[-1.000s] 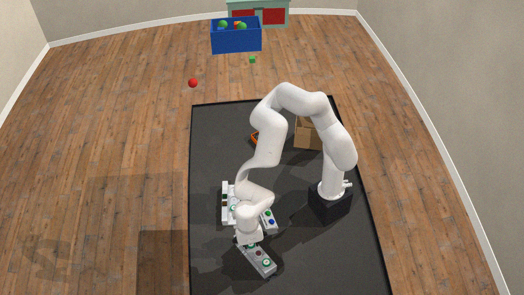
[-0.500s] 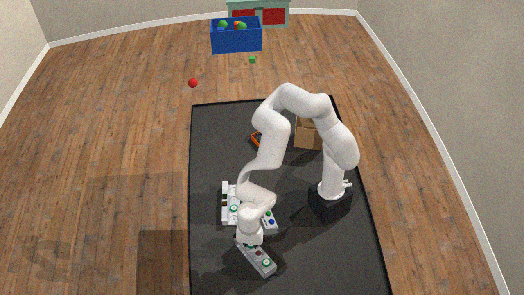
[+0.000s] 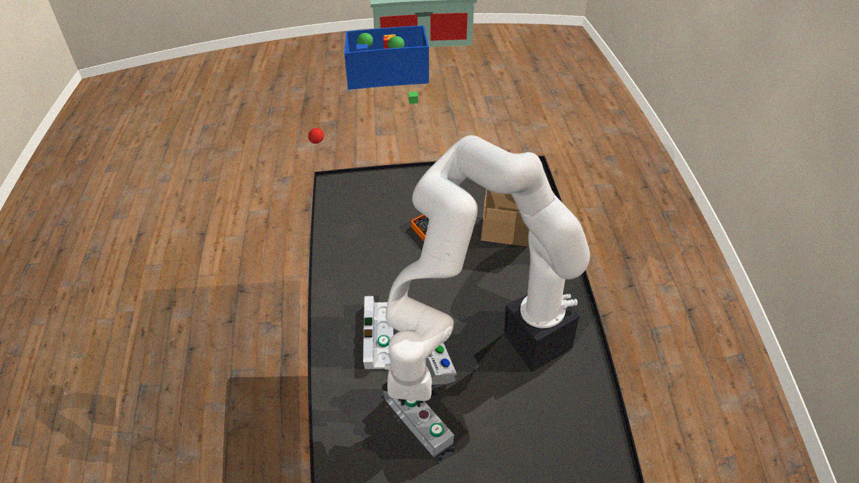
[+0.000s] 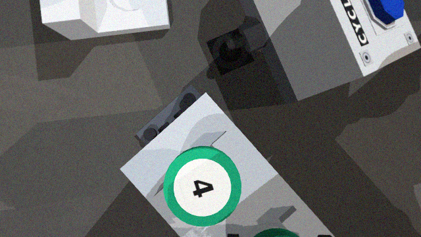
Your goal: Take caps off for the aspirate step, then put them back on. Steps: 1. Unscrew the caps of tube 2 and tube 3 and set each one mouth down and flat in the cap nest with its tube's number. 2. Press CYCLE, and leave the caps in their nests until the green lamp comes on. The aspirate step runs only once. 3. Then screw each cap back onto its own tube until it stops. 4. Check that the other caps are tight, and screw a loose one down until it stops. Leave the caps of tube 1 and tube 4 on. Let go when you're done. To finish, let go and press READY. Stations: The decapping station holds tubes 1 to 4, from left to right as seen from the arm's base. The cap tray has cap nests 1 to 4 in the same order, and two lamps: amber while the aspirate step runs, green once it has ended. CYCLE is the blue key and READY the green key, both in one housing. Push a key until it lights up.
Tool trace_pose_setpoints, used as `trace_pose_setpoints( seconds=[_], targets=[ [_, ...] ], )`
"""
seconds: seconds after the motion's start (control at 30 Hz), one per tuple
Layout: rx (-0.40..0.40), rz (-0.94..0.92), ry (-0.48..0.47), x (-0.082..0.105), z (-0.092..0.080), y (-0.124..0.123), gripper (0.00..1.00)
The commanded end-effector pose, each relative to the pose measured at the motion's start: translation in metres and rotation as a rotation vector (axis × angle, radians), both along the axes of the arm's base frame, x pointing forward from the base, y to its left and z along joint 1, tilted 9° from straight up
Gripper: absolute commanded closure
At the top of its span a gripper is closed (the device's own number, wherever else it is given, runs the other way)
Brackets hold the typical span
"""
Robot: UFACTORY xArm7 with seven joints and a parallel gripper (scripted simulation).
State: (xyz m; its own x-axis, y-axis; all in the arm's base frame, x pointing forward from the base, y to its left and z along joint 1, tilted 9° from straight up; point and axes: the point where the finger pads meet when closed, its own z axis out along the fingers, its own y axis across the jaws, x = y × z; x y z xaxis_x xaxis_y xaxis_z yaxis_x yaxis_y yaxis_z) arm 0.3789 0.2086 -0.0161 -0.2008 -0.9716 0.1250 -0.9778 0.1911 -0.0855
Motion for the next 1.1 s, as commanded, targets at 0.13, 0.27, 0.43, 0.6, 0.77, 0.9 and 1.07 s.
trace_pose_setpoints(
  seconds=[0.13,0.27,0.43,0.6,0.77,0.9,1.07],
  targets=[
    [-0.016,0.302,0.041,0.0013,0.0013,0.0006,1.0],
    [-0.028,0.5,0.068,0.0013,0.0013,0.0006,1.0],
    [-0.043,0.747,0.103,0.0013,0.0013,0.0006,1.0],
    [-0.052,0.895,0.124,0.0013,0.0014,0.0006,1.0],
    [-0.067,1.142,0.158,0.0013,0.0014,0.0006,1.0],
    [-0.079,1.337,0.185,0.0013,0.0015,0.0006,1.0],
    [-0.09,1.509,0.21,0.0013,0.0015,0.0006,1.0]
  ],
)
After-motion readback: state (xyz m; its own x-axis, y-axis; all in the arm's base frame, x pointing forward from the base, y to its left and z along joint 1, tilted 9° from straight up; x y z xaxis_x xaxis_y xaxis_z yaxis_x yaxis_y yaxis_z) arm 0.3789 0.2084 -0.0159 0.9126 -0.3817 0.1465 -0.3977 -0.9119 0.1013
